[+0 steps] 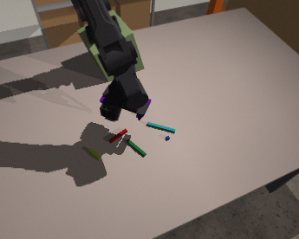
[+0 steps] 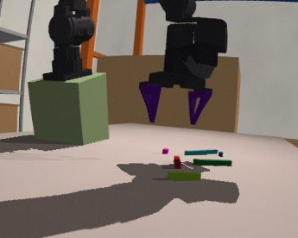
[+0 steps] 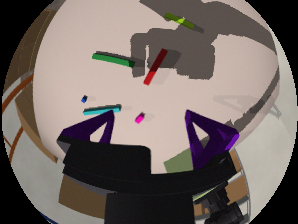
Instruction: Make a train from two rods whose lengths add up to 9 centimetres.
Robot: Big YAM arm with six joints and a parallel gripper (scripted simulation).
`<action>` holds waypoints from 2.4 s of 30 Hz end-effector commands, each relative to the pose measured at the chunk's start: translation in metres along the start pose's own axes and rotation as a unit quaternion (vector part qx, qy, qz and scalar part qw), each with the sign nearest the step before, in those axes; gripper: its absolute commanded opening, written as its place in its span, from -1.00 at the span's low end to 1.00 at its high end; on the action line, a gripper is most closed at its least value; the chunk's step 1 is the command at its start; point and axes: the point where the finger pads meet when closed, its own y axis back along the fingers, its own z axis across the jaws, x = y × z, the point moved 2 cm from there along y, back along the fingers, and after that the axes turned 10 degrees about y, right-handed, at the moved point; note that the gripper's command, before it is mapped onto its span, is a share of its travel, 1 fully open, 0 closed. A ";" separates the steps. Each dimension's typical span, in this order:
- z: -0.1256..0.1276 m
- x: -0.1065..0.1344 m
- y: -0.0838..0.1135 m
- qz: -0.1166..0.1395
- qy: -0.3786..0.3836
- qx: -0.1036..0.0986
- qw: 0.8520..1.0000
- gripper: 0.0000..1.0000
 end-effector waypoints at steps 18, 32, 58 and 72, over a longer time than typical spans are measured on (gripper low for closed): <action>0.002 -0.042 0.005 -0.025 -0.111 -0.016 0.993 1.00; 0.010 -0.042 0.012 -0.033 -0.101 -0.023 0.994 1.00; -0.013 -0.062 0.001 -0.024 -0.233 -0.017 0.972 1.00; -0.006 -0.064 0.006 -0.030 -0.237 -0.023 0.971 -0.53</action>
